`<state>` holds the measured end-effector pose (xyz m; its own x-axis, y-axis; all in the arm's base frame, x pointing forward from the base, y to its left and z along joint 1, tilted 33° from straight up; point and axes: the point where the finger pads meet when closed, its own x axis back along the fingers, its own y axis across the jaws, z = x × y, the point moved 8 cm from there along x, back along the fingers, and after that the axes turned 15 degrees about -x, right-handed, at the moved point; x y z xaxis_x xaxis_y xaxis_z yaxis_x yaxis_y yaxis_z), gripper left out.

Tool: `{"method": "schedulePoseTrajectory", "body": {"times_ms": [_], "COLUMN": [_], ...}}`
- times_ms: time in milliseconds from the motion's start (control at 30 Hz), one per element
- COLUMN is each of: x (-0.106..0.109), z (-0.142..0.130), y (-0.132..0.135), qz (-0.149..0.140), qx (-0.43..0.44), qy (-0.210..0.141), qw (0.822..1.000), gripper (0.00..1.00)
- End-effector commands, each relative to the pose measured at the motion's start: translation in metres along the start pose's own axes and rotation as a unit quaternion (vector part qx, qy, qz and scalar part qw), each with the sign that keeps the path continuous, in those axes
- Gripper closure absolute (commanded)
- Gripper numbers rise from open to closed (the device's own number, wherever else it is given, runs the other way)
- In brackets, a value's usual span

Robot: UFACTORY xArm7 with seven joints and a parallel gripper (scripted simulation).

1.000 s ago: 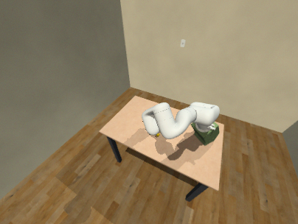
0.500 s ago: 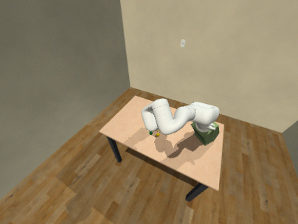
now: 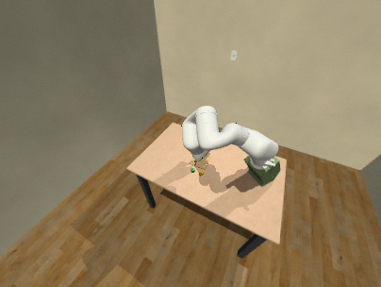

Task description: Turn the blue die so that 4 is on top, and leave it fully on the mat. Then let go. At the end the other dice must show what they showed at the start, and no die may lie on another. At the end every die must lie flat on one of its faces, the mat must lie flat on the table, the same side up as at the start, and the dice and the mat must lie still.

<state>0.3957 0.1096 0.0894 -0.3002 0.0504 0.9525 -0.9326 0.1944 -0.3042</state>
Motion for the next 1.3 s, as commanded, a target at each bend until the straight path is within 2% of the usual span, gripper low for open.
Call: {"method": "schedulePoseTrajectory", "body": {"times_ms": [0, 400, 767, 1000, 1267], "x": [0.003, 0.001, -0.006, -0.007, -0.003], "z": [0.005, 0.008, 0.019, 0.025, 0.028], "y": [-0.003, -0.003, -0.002, -0.003, -0.008], "qz": [0.005, -0.001, -0.025, -0.036, -0.032], "qx": [0.001, 0.001, 0.002, 0.002, 0.002], "qy": [-0.02, -0.025, -0.054, -0.096, -0.136], "qw": [1.0, 1.0, 0.998, 0.995, 0.99], "gripper": [0.79, 0.79, 0.79, 0.79, 0.79]}}
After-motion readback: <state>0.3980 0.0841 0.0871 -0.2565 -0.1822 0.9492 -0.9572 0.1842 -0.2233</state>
